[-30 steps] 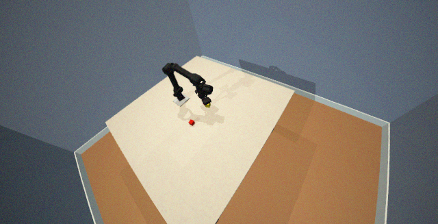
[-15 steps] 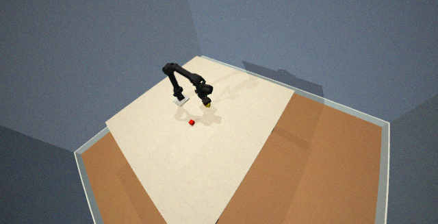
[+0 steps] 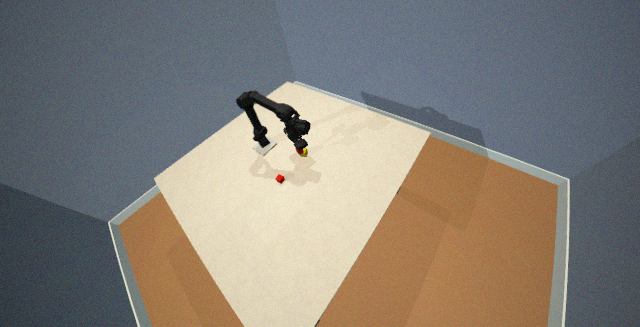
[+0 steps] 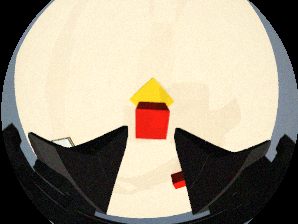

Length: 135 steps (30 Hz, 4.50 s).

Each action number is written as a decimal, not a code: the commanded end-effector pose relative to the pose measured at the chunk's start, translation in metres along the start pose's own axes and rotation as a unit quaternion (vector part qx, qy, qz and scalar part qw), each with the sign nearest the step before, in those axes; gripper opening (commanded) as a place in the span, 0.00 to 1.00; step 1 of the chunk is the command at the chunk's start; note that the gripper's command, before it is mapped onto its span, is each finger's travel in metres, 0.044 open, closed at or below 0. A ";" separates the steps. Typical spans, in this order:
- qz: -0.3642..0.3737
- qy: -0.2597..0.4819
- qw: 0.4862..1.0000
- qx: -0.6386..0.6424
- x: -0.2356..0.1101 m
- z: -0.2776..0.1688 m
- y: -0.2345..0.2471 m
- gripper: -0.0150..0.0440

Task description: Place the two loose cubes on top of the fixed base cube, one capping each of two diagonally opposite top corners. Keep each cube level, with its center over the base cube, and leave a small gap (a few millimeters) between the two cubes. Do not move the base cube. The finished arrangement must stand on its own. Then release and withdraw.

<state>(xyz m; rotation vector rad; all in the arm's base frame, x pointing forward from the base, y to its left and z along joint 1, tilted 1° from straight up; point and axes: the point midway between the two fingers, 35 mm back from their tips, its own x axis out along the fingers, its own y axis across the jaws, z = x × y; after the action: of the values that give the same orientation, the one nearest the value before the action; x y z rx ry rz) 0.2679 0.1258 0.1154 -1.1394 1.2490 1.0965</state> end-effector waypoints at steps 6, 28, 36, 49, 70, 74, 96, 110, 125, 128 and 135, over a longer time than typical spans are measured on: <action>-0.005 0.000 0.996 0.093 -0.006 -0.012 -0.011 0.70; -0.015 -0.003 0.627 0.778 -0.031 -0.120 -0.068 0.70; -0.011 -0.003 0.384 0.923 -0.038 -0.159 -0.078 0.70; -0.010 -0.003 0.232 0.973 -0.040 -0.182 -0.081 0.70; -0.010 -0.003 0.232 0.973 0.035 -0.183 -0.082 0.70; -0.010 -0.003 0.232 0.973 0.040 -0.183 -0.082 0.70; -0.010 -0.003 0.232 0.973 0.068 -0.184 -0.082 0.57; -0.010 -0.003 0.232 0.973 0.048 -0.184 -0.085 0.43; -0.010 -0.003 0.232 0.973 0.001 -0.183 -0.087 0.43; -0.010 -0.003 0.232 0.973 -0.008 -0.183 -0.086 0.43; -0.010 -0.003 0.232 0.973 -0.031 -0.182 -0.084 0.43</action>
<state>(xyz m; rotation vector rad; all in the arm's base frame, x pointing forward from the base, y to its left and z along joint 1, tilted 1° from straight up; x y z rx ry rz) 0.3293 -0.0656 0.1380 0.9334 1.3143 -0.9475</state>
